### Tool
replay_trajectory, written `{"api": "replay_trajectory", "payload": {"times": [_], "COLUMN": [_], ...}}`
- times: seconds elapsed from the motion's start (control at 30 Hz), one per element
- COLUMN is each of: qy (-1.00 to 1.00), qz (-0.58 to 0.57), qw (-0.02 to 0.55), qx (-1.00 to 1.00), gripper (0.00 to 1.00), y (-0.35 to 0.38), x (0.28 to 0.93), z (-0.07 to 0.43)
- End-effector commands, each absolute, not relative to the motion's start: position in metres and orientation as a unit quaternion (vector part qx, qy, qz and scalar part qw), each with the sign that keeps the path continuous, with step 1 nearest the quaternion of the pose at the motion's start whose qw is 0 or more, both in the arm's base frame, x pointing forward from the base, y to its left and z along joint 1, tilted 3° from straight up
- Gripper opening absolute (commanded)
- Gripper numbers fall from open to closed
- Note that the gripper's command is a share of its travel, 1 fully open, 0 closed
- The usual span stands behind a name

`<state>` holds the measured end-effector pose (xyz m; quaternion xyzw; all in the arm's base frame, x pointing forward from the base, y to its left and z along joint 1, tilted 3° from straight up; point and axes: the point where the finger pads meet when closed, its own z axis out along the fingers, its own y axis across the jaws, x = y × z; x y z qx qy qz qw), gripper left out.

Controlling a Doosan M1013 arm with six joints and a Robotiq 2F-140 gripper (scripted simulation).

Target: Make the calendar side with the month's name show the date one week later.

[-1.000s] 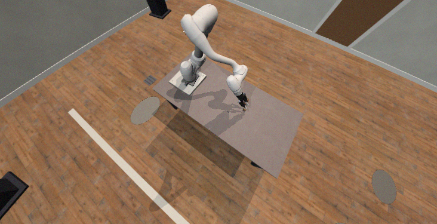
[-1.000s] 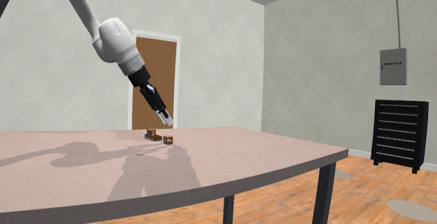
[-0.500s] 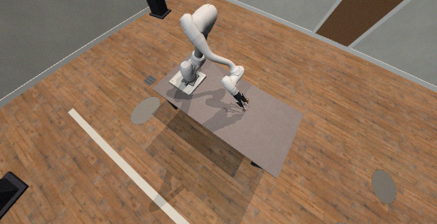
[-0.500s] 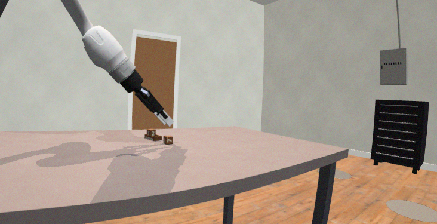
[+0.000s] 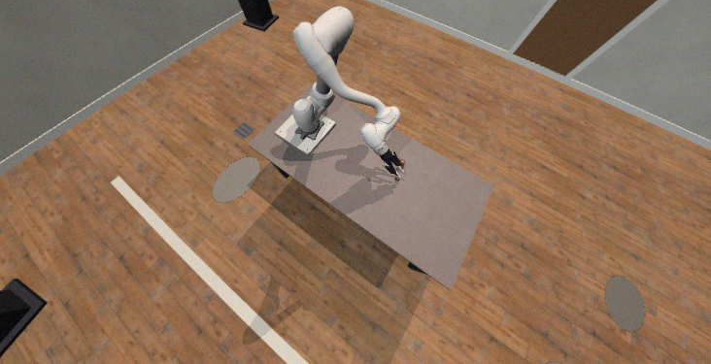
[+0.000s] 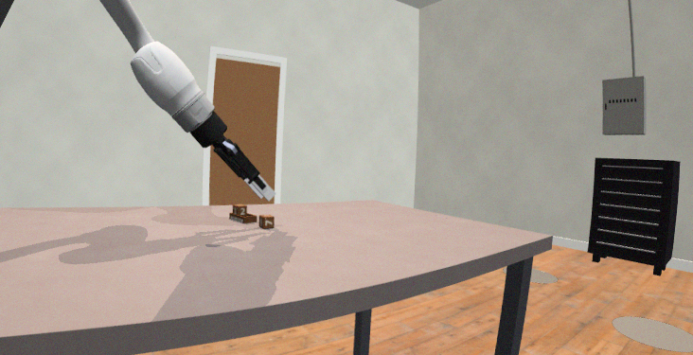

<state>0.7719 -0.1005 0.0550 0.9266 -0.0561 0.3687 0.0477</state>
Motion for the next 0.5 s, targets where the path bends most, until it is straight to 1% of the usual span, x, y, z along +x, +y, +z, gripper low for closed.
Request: {"api": "replay_trajectory", "payload": {"times": [0.0,0.47], "qy": [-0.056,-0.056], "qz": [0.369,0.369], "qw": [0.048,0.048], "qx": [0.927,0.927], "gripper": [0.35,0.35], "y": [-0.100,-0.101], "x": [0.772,0.771], "z": [0.054,0.039]}}
